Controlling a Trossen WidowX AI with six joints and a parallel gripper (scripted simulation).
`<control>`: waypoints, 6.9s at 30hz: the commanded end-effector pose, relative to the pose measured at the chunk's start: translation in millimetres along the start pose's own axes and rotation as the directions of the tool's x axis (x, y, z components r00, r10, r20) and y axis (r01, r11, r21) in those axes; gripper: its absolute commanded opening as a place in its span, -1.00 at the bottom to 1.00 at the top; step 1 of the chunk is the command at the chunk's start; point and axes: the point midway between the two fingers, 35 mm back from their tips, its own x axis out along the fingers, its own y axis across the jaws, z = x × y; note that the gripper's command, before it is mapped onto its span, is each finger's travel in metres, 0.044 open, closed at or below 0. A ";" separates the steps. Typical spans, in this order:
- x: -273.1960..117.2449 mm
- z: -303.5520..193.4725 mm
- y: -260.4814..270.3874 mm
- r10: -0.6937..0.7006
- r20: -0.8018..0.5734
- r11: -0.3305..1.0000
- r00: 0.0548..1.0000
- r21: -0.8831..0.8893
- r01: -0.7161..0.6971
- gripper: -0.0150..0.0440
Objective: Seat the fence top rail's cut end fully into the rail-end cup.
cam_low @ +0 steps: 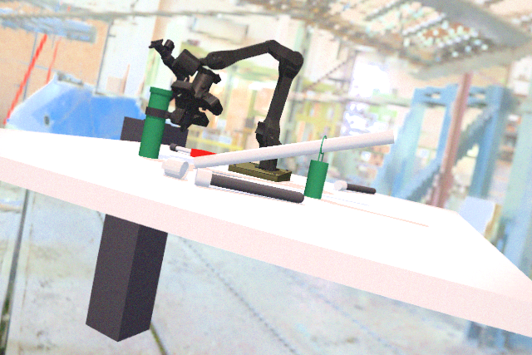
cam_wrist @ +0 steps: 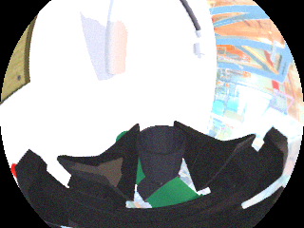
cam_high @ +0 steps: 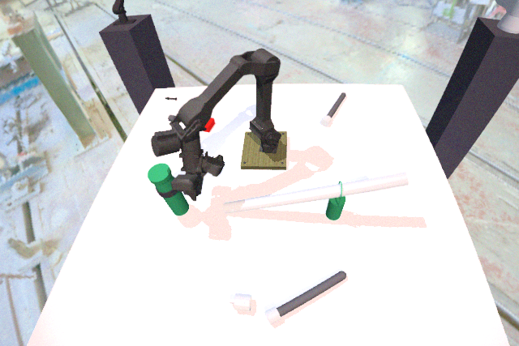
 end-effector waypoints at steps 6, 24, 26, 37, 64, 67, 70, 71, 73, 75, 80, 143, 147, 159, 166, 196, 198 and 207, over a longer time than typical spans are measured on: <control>0.3 -0.2 -0.7 -0.003 -0.003 1.000 1.000 0.006 0.003 -0.49; 0.0 0.0 0.4 -0.003 0.005 1.000 1.000 -0.005 0.003 -0.49; 0.0 0.0 0.4 -0.003 0.005 1.000 1.000 -0.005 0.003 -0.31; -4.9 5.7 -3.3 -0.003 0.004 1.000 1.000 -0.004 0.003 0.67; -82.0 118.7 -50.3 0.025 -0.034 0.482 0.999 0.876 0.018 1.00; -95.8 133.5 -52.1 0.019 -0.045 0.273 0.999 0.961 0.038 1.00; -110.3 148.1 -51.8 0.010 -0.052 0.053 0.999 0.997 0.051 1.00; -115.2 152.7 -51.3 0.007 -0.053 -0.021 0.999 0.998 0.053 1.00; -121.7 158.5 -50.4 0.002 -0.055 -0.117 0.998 0.992 0.055 1.00; -122.5 159.2 -50.3 0.001 -0.055 -0.129 0.998 0.990 0.055 1.00; -122.5 159.2 -50.3 0.001 -0.055 -0.129 0.998 0.990 0.055 1.00; 20.4 196.0 7.1 0.491 0.020 -0.871 0.871 0.001 0.491 1.00; 26.1 196.1 10.1 0.491 0.020 -0.871 0.871 0.001 0.491 1.00; 42.6 196.5 19.7 0.491 0.020 -0.871 0.871 0.001 0.491 1.00; 51.7 196.7 25.9 0.491 0.020 -0.871 0.871 0.001 0.491 1.00; 51.7 196.8 28.0 0.491 0.016 -0.871 0.871 0.001 0.491 -0.49; 48.9 194.9 26.0 0.492 -0.001 -0.871 0.871 0.001 0.492 -0.49; 15.4 174.7 4.5 0.485 -0.183 -0.869 0.855 0.008 0.495 -0.49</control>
